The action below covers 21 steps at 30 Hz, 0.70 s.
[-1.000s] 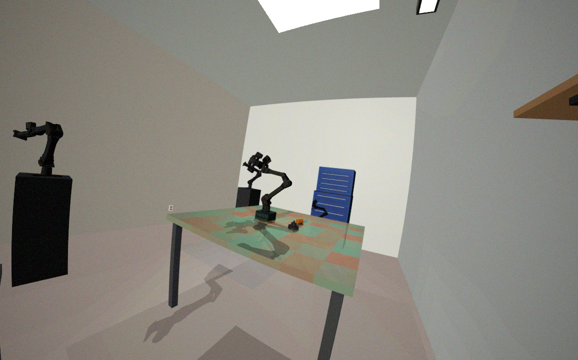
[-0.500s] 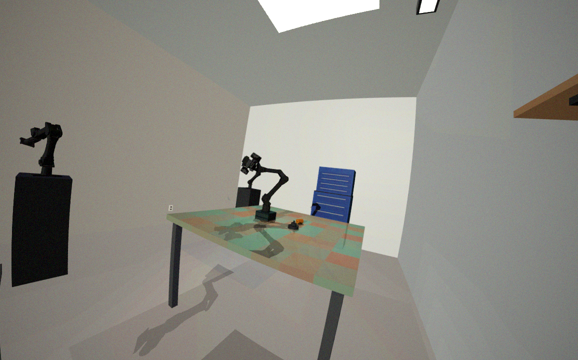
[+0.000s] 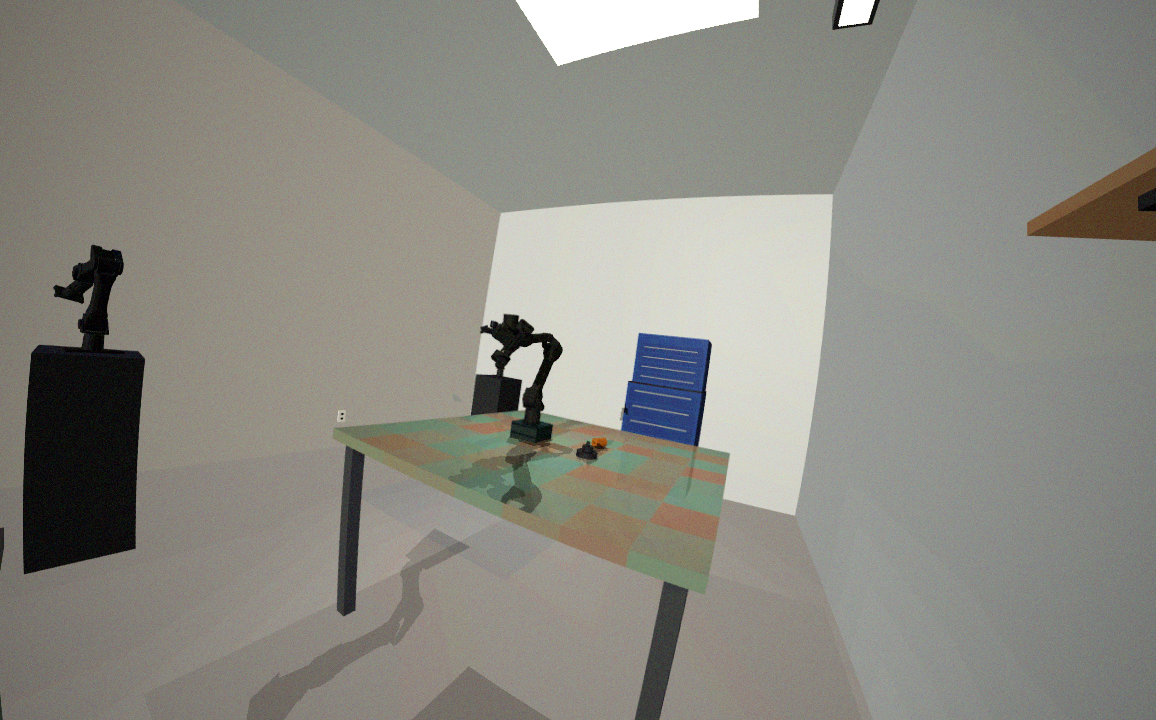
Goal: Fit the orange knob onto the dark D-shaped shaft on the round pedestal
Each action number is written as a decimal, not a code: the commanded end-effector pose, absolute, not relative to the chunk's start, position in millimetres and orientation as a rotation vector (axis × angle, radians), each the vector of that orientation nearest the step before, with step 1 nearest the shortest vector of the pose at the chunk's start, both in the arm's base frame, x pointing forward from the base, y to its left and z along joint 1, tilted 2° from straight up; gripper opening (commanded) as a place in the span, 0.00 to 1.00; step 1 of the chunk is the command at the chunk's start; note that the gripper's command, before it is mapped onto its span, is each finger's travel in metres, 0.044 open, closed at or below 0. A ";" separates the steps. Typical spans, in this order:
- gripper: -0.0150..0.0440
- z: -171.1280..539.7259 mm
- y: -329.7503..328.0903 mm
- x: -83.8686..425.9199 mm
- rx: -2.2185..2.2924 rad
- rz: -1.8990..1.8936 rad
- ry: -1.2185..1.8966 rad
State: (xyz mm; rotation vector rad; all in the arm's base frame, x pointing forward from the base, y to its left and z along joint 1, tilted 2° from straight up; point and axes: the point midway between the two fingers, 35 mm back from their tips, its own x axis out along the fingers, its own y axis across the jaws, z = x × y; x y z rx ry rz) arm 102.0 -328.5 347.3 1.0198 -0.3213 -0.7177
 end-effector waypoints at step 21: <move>1.00 184.2 -134.2 369.8 0.508 -0.183 0.721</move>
